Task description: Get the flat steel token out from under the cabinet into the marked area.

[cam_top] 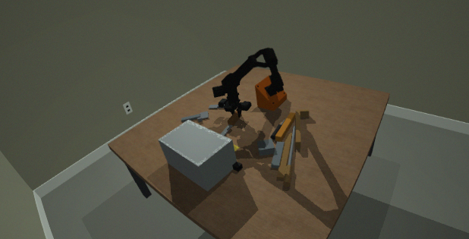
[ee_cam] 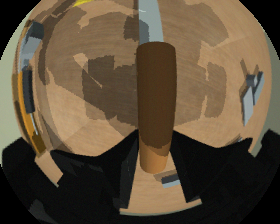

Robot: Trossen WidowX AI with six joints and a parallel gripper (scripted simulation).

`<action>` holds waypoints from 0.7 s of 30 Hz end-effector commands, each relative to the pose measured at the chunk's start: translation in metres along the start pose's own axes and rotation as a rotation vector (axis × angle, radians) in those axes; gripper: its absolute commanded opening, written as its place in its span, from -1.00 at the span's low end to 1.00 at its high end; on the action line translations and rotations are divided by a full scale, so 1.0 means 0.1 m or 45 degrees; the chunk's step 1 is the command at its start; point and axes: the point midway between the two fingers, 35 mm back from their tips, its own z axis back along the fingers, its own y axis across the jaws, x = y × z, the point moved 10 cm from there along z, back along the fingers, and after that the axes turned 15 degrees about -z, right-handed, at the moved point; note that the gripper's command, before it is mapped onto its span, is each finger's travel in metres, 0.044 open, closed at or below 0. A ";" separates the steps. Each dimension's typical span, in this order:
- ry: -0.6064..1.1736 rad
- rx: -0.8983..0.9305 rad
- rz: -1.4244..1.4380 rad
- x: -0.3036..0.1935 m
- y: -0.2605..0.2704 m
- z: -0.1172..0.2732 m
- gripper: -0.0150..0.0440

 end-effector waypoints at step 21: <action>-0.001 -0.005 0.002 -0.01 -0.01 0.01 0.42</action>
